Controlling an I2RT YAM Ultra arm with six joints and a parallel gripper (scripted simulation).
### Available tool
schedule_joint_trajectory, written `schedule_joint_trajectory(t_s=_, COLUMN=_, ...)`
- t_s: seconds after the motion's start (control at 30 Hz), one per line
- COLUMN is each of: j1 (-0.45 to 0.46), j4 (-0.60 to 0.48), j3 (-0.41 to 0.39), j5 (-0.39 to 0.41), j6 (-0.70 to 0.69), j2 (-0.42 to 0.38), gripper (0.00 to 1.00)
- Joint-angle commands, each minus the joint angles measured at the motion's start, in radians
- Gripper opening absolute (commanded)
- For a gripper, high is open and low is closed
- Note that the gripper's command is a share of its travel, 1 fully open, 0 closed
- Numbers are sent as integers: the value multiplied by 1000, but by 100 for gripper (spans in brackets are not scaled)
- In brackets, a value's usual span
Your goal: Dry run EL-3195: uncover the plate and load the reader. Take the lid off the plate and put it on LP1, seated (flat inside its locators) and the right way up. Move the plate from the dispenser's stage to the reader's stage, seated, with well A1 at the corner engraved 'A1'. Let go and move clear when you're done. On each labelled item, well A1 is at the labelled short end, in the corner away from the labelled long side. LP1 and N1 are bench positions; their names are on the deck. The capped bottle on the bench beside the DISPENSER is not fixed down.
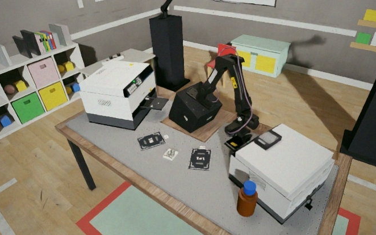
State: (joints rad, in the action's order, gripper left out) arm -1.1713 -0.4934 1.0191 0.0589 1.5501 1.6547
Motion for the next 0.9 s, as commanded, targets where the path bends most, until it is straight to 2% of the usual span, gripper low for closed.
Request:
schedule_joint_trajectory(t_s=0.0, j1=-3, j4=1, j3=4, j5=-7, j6=2, j2=-6, gripper=85)
schedule_joint_trajectory(t_s=0.77, j1=-3, j4=1, j3=4, j5=-7, j6=2, j2=-6, gripper=85)
schedule_joint_trajectory(t_s=0.87, j1=-11, j4=-13, j3=10, j5=-15, j6=8, j2=-26, gripper=85)
